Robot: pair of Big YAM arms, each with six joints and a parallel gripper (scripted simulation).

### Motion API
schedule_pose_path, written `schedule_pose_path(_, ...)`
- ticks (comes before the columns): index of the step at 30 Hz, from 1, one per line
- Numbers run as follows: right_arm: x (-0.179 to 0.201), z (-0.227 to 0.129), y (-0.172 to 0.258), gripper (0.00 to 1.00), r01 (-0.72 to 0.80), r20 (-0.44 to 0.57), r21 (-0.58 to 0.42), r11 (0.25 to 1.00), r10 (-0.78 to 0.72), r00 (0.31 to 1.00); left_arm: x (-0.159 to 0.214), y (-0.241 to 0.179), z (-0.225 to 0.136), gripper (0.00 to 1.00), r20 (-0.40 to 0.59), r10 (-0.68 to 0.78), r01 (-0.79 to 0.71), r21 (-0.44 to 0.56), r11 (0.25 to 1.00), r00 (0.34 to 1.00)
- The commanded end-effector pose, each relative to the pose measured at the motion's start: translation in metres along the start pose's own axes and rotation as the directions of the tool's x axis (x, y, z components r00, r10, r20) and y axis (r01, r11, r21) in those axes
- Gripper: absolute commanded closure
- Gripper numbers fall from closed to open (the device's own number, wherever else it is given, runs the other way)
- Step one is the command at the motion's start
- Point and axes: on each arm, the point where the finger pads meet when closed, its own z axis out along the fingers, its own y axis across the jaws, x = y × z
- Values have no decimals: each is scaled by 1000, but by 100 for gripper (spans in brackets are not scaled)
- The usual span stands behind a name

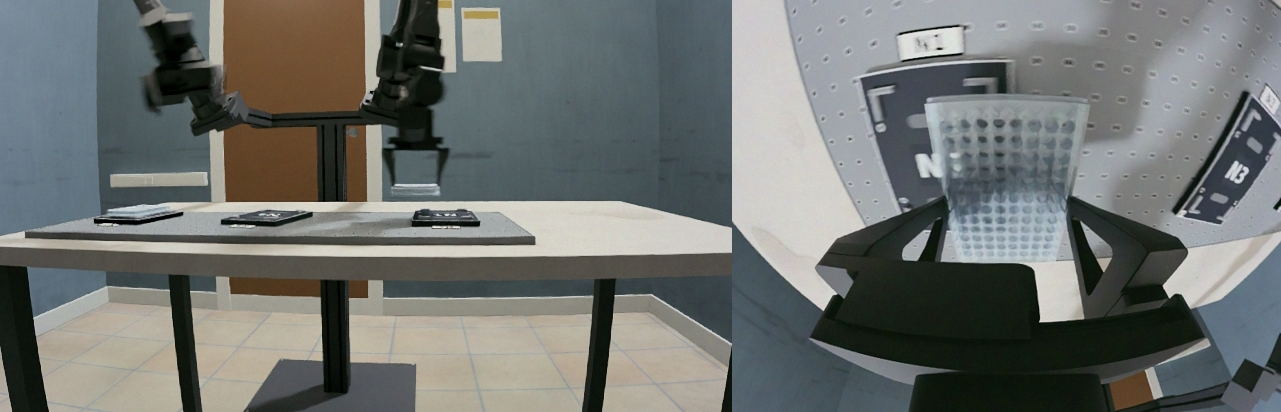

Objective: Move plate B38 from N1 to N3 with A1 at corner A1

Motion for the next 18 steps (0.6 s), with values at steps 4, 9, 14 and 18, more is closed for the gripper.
schedule_pose_path(4,-3,-26,-155,0,-133,-11,194,972,138,990,-12,-87,2,21,19,-32,31,19,999,999)
schedule_pose_path(9,4,-72,-239,0,-184,-4,308,933,195,981,-9,-149,3,21,7,24,-24,9,1000,1000)
schedule_pose_path(14,13,-94,-272,0,-205,-10,356,912,223,975,-7,-182,3,21,0,61,-61,1,998,998)
schedule_pose_path(18,10,-135,-310,0,-221,11,421,880,238,971,-7,-229,3,21,3,111,-111,-5,994,994)
